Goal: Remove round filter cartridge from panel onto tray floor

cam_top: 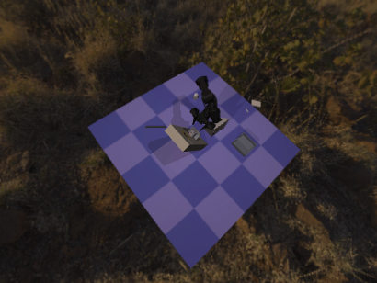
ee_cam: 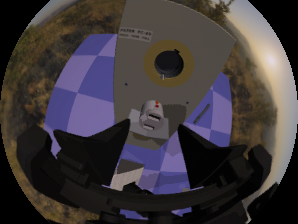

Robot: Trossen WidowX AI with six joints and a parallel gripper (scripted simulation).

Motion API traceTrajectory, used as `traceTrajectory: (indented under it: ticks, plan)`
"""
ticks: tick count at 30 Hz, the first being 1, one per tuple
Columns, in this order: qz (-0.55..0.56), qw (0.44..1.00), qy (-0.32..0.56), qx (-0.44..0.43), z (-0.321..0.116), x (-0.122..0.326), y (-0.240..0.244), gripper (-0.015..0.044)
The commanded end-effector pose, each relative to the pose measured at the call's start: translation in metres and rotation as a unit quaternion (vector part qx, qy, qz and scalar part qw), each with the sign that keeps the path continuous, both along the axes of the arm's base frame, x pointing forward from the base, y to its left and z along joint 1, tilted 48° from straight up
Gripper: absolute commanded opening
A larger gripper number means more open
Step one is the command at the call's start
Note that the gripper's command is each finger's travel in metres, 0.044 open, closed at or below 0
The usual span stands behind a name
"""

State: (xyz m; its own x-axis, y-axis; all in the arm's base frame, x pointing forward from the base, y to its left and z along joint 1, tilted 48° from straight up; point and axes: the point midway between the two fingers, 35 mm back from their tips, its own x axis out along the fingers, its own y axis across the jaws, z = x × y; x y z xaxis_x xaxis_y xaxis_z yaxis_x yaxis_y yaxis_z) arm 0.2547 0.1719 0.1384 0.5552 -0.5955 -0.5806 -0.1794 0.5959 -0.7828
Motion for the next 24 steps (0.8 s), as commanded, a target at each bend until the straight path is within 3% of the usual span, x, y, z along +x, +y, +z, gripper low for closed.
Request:
traceTrajectory:
  ticks: [1, 24]
  plan:
    - [-0.073, 0.996, -0.031, 0.038, -0.009, -0.007, -0.012, 0.0305]
    - [-0.073, 0.996, -0.031, 0.039, -0.028, 0.01, -0.032, 0.0305]
